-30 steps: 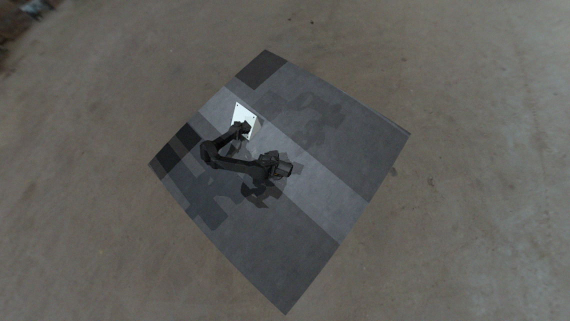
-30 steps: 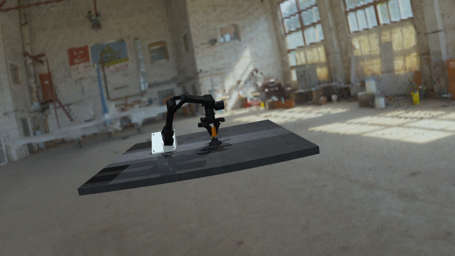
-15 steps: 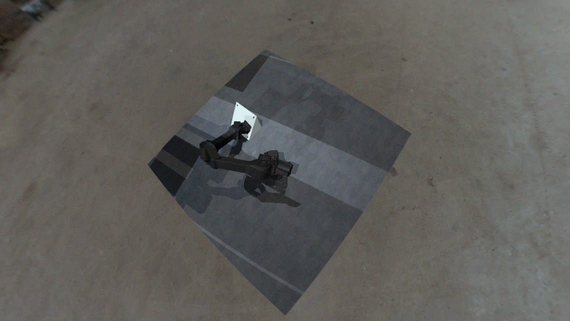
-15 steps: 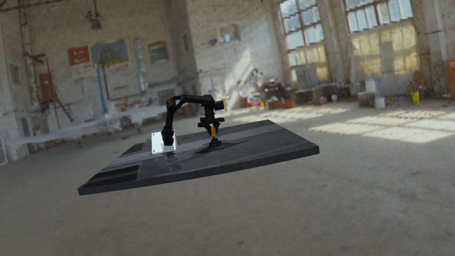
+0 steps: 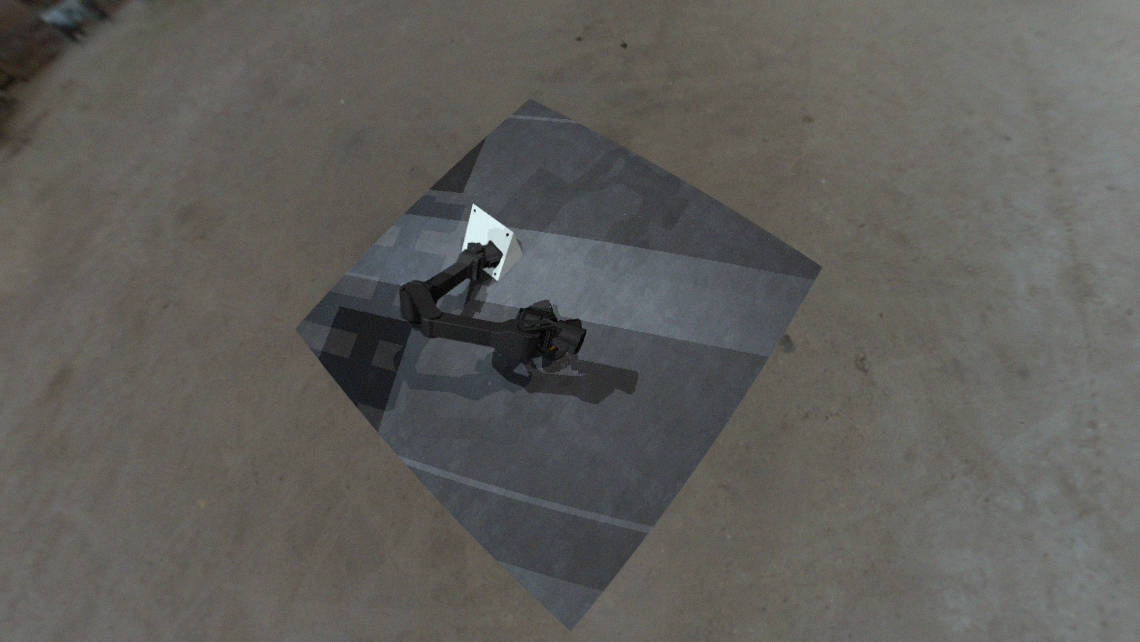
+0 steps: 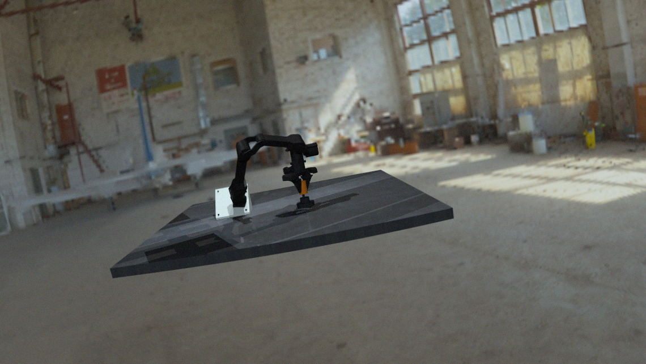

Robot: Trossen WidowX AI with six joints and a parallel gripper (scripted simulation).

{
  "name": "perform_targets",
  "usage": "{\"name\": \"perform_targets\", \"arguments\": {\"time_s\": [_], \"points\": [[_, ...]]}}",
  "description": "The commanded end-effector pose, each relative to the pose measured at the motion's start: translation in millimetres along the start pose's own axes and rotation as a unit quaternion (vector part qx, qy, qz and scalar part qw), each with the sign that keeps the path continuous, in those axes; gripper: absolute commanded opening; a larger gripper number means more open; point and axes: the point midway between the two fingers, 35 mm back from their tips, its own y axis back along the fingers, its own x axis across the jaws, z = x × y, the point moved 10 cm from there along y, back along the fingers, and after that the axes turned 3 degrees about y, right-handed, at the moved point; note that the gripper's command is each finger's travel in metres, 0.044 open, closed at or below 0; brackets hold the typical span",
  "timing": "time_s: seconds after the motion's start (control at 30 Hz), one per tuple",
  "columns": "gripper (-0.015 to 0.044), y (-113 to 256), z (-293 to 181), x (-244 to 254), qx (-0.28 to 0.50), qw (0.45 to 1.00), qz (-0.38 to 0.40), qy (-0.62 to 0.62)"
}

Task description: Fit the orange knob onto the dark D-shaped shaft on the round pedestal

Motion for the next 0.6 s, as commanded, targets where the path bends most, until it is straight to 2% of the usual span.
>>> {"name": "perform_targets", "arguments": {"time_s": [0.0,0.57], "points": [[0.0000,-1.2,0.5,-0.7,0.001,1.000,-0.001,0.007],[0.0000,3.8,-0.5,0.5,0.001,1.000,-0.001,0.012]]}}
